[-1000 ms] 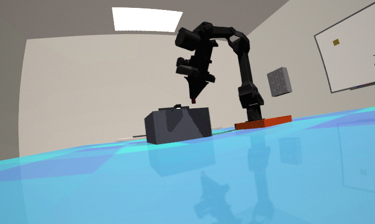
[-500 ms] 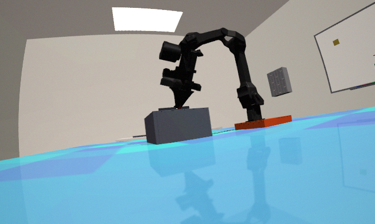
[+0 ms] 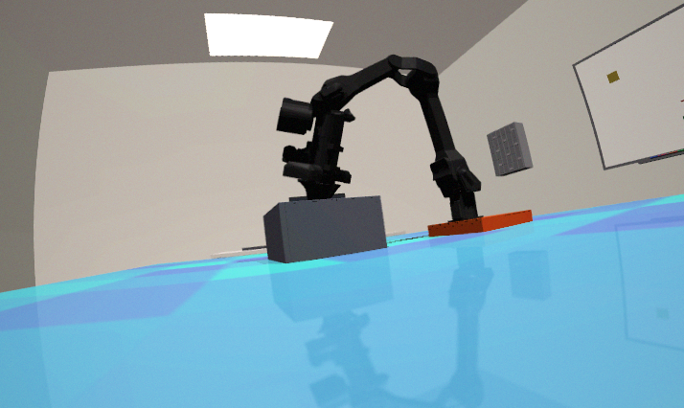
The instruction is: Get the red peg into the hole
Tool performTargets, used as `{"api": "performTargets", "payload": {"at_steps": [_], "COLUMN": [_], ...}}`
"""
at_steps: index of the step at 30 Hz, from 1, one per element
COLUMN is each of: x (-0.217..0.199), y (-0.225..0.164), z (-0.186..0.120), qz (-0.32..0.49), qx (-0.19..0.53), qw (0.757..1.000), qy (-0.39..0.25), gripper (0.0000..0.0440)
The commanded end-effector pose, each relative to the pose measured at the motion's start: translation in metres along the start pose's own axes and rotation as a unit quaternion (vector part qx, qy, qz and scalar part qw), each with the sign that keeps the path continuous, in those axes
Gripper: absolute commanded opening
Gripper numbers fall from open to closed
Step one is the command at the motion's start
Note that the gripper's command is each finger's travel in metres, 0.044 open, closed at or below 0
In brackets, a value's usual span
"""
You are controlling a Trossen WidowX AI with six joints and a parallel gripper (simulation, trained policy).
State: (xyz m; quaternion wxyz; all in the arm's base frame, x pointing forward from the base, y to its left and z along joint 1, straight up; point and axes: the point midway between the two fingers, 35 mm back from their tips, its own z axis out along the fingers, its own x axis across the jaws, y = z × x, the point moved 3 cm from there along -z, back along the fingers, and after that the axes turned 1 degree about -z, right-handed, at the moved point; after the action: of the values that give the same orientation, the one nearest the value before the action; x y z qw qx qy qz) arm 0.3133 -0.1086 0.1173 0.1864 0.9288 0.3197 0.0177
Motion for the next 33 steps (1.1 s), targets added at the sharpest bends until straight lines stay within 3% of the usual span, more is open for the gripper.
{"api": "performTargets", "payload": {"at_steps": [1,4,7,10,19,33], "x": [0.000,0.000,0.001,0.005,0.025,0.067], "y": [-0.004,-0.002,0.007,0.015,0.036,0.069], "z": [0.013,0.019,0.020,0.017,0.007,-0.030], "qz": [-0.020,-0.024,-0.040,-0.045,-0.056,-0.072], "qx": [0.020,0.030,0.026,0.027,0.040,0.041], "qw": [1.000,0.999,0.999,0.998,0.997,0.989], "qy": [0.002,0.004,0.009,0.016,0.048,0.121], "gripper": [0.0093,0.0160,0.0164,0.0202,0.0434,0.0440]}}
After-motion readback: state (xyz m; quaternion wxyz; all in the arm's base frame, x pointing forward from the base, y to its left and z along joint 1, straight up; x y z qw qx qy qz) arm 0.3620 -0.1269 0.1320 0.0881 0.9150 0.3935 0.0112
